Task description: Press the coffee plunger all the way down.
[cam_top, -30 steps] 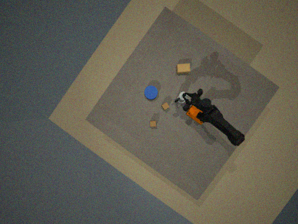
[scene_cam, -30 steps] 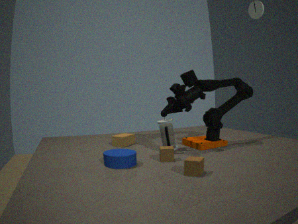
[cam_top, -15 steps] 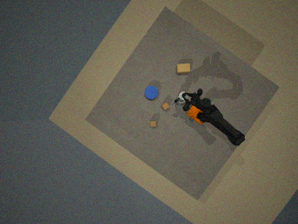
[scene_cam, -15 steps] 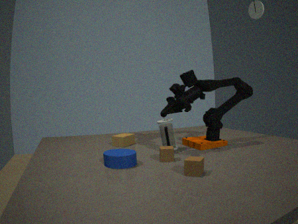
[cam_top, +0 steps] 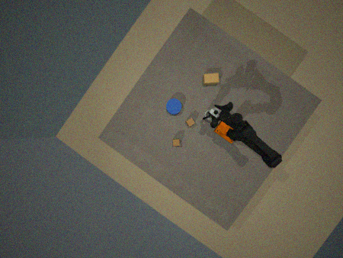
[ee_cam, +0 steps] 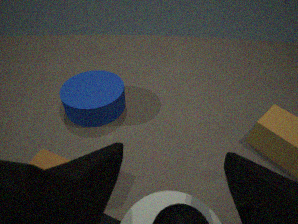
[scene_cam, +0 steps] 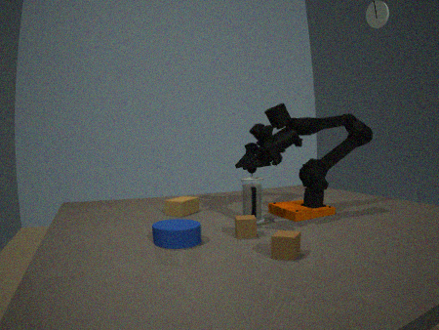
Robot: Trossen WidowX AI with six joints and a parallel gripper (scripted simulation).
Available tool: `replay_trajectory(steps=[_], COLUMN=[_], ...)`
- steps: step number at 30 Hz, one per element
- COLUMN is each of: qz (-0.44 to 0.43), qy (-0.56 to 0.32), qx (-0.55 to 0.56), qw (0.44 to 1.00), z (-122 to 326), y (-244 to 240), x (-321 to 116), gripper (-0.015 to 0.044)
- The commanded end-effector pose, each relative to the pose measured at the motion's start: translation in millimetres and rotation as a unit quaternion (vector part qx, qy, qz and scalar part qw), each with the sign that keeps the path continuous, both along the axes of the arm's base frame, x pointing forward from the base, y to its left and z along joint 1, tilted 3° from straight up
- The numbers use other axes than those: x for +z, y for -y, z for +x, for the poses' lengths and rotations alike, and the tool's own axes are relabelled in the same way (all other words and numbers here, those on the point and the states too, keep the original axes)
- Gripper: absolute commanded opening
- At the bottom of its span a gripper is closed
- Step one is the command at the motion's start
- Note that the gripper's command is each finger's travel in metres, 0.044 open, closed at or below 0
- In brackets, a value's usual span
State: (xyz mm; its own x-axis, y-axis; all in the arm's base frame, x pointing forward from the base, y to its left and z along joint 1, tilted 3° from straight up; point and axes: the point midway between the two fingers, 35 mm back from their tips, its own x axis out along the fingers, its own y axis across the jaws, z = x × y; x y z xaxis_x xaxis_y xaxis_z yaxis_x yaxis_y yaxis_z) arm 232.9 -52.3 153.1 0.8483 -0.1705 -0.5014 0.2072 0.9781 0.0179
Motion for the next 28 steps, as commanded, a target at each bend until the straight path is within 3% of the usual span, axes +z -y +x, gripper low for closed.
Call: replay_trajectory(steps=[1, 3, 8, 16, 28], qz=[0.000, 0.000, 0.001, 0.006, 0.006], qy=[0.000, 0.000, -0.002, -0.012, -0.012], qx=[0.000, 0.000, -0.001, -0.007, -0.008], qw=[1.000, 1.000, 1.000, 1.000, 1.000], z=[-0.2, -0.2, -2.5, -31.7, -32.6], y=[0.0, 0.0, 0.7, -0.4, -0.6], x=[-0.1, -0.1, 10.1, 76.4, 75.5], gripper=[0.0402, 0.0440, 0.0440, 0.0440, 0.0440])
